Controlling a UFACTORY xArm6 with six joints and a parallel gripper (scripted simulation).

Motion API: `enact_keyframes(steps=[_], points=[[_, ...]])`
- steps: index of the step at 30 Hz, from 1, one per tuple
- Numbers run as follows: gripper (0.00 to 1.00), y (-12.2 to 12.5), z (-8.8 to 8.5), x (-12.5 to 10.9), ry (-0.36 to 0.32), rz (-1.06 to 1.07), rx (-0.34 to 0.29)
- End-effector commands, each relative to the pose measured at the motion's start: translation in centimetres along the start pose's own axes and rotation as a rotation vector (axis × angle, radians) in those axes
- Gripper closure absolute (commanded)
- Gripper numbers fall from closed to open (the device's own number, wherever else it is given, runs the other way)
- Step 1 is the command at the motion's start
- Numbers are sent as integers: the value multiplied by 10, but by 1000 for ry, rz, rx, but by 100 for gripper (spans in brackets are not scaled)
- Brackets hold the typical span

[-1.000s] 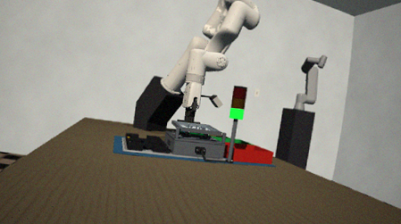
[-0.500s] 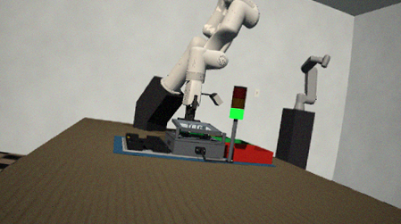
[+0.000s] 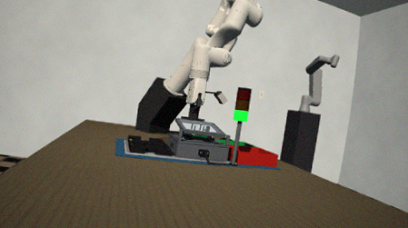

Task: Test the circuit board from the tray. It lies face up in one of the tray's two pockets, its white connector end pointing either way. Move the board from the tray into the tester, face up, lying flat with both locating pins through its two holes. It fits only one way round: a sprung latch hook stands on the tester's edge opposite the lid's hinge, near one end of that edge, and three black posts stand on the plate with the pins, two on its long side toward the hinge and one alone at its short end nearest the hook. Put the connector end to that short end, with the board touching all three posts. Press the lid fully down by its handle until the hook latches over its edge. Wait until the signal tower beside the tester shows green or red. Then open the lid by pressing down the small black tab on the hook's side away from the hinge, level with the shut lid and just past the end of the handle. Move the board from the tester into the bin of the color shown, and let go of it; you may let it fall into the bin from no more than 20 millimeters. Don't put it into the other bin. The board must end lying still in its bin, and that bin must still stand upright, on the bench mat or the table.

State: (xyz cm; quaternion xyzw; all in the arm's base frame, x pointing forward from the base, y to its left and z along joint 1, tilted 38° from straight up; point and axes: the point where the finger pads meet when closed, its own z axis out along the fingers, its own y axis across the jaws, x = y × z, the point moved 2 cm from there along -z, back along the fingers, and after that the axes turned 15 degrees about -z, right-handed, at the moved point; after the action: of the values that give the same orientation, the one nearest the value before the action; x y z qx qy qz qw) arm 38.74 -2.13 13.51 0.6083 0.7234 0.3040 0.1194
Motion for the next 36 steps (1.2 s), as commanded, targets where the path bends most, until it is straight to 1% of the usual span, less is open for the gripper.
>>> enact_keyframes(steps=[1, 7, 17, 19, 28, 34, 36], points=[[100, 2, -5, -1, -1, 0, -1], [100, 4, -12, -1, -1, 0, -2], [100, 9, -30, -2, -1, -1, -2], [100, 9, -30, -2, -1, -1, -2], [100, 17, -49, -4, -1, 0, -1], [100, 26, -67, -7, -1, 0, -1], [100, 26, -67, -7, -1, 0, -1]])
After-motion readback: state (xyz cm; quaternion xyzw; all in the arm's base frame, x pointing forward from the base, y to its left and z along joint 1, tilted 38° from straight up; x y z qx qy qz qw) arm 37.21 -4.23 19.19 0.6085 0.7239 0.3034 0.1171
